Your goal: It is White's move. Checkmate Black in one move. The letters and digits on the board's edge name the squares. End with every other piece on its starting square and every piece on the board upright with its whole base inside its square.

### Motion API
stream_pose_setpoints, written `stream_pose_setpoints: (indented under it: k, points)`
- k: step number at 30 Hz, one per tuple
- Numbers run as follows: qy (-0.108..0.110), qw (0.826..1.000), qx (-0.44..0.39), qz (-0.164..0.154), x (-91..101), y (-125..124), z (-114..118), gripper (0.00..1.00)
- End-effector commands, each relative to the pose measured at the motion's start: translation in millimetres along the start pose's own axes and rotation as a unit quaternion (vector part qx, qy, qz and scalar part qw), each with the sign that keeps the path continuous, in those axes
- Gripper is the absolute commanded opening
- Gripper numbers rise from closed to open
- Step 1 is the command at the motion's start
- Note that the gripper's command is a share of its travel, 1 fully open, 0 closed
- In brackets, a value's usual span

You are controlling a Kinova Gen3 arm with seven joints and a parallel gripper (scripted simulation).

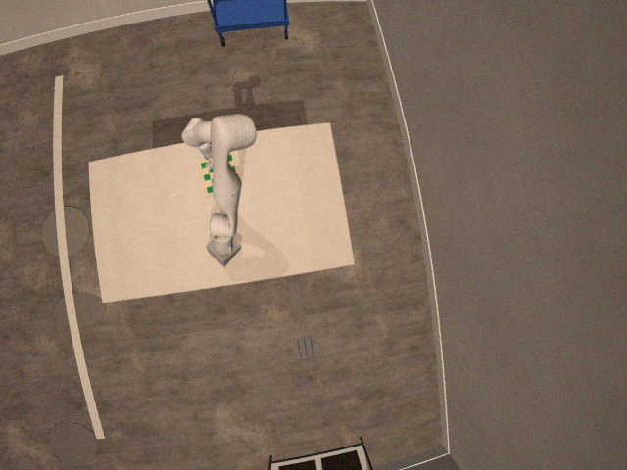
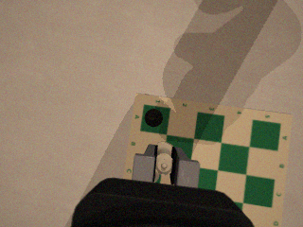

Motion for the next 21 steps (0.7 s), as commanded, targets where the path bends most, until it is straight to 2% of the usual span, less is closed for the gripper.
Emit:
stream_pose_setpoints:
  k: [1, 14, 21]
  points:
    - [-0.004, 1.0, -0.017, -0.009, 5.2, 5, -12, 0.0]
    - [-0.004, 1.0, -0.017, -0.009, 3.9, 5, -12, 0.0]
    - [-0.004, 1.0, -0.017, -0.009, -14.1, 5, -13, 0.0]
Point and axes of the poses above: the point where the finger pads meet when closed, its own x axis back along the fingers, its own z axis across the jaws, y = z × x, the point moved 5 cm from there along x, back along the fingers, and after that the axes turned 12 degrees about -x, right-handed, at the moved point
